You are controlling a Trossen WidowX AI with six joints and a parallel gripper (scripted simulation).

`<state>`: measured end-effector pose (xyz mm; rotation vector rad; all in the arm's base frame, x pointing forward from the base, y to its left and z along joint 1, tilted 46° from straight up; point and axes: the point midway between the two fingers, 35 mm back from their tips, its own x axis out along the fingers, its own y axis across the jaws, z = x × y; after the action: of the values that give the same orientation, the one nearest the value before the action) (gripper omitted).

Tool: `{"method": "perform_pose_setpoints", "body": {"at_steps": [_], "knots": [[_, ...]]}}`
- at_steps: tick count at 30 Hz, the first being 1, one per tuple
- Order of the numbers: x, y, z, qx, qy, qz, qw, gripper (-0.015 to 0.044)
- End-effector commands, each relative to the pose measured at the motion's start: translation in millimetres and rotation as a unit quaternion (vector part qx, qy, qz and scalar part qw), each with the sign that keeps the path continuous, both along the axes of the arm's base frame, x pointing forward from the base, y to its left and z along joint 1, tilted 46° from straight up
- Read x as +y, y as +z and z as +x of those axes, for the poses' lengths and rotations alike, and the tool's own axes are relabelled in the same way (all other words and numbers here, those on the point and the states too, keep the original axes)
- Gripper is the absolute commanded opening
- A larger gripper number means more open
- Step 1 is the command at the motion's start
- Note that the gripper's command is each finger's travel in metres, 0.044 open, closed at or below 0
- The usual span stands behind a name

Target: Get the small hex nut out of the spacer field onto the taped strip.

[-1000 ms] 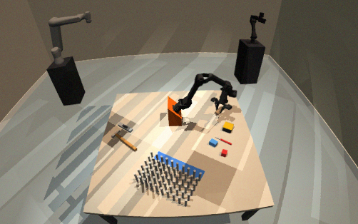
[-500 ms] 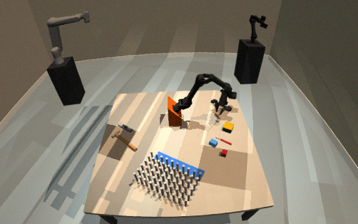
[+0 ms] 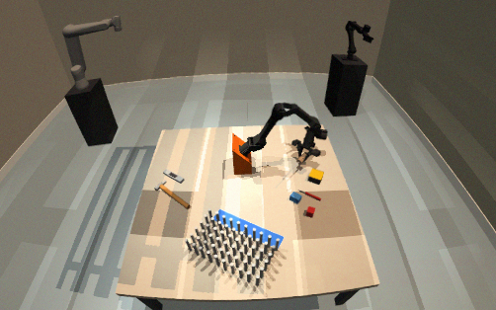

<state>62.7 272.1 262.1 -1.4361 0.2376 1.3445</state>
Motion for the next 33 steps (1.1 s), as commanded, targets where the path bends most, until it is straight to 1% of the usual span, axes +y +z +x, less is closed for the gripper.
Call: {"method": "perform_pose_setpoints", "body": {"at_steps": [1, 33], "knots": [[3, -4, 0, 0.001, 0.002, -0.001, 1.0, 0.0], [28, -33, 5, 0.0, 0.002, -0.002, 1.0, 0.0]]}}
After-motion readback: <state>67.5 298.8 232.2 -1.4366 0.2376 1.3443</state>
